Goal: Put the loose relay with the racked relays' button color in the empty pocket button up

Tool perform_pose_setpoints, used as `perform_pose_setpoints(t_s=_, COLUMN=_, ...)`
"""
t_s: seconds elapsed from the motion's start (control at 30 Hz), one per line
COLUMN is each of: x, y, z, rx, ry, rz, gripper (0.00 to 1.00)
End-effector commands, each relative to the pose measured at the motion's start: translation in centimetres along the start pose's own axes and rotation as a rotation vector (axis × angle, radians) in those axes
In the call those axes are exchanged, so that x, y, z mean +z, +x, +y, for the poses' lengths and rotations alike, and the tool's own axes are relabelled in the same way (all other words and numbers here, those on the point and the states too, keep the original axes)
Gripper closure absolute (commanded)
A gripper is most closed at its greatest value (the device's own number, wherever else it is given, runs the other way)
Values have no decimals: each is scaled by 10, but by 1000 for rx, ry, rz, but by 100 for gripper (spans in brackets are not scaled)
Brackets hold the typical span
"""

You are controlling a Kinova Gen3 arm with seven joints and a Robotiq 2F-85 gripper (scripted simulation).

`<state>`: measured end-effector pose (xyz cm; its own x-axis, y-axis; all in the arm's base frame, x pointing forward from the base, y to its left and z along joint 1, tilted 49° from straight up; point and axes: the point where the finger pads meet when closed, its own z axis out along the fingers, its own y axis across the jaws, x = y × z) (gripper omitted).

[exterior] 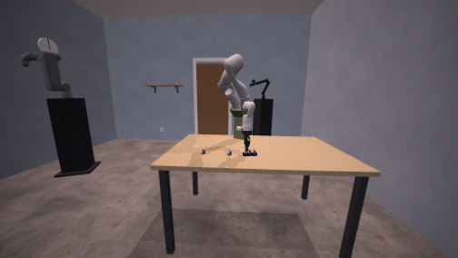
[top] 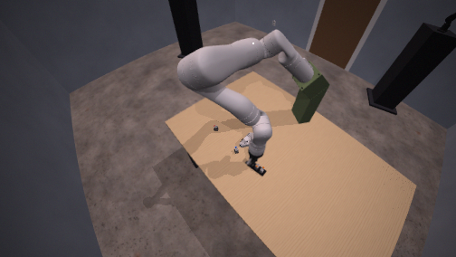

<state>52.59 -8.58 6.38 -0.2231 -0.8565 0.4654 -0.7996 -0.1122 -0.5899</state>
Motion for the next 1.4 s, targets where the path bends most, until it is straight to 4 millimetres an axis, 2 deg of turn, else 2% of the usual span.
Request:
perform_pose_setpoints(t_s=0.0, x=-6, y=1, z=-1, rx=-6, ry=3, rz=1, gripper=100)
perform_pose_setpoints(t_s=1.37, x=-9, y=0, z=-1, rx=-9, ry=3, rz=0, gripper=100)
